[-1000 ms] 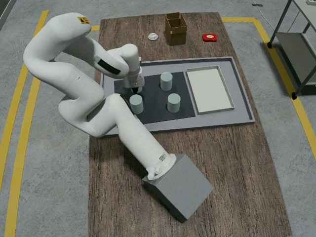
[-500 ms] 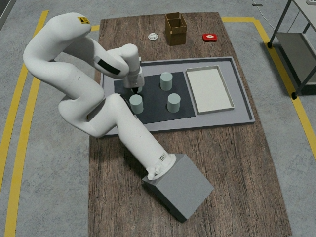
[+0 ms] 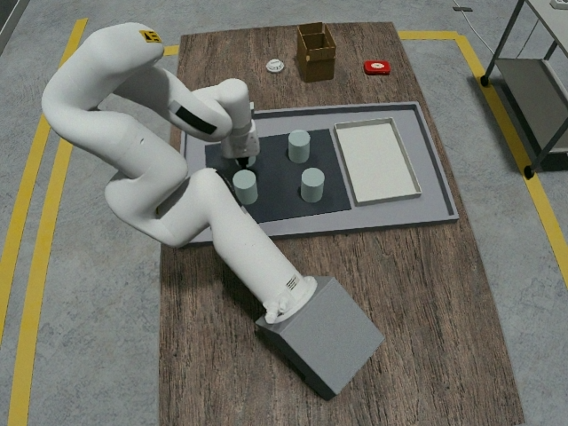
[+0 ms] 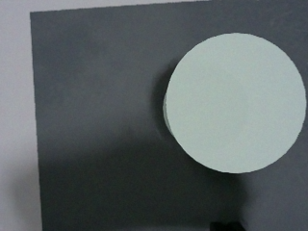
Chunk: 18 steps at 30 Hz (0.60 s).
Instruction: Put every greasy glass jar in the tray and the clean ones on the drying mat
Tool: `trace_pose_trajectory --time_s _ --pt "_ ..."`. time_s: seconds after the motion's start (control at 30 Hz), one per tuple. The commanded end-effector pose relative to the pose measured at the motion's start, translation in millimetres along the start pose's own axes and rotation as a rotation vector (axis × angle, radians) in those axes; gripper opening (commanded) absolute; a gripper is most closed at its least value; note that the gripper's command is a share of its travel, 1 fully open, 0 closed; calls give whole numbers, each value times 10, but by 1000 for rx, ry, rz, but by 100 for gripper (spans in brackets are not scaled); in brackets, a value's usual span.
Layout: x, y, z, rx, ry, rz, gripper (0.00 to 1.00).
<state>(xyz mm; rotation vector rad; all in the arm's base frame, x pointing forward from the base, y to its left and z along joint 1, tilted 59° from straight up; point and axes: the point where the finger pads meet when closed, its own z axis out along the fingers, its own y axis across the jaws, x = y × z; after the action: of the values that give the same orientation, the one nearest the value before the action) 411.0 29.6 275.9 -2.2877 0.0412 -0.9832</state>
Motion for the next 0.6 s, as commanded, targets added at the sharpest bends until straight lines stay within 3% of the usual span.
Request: trace_pose_trajectory --time_s 0.0,0.27,0.3,0.57 --pt "12 3 -8 -1 3 0 0" --pt "12 3 -8 -1 3 0 0" --pt "12 3 -8 -1 3 0 100" --pt "12 3 -8 -1 3 0 100"
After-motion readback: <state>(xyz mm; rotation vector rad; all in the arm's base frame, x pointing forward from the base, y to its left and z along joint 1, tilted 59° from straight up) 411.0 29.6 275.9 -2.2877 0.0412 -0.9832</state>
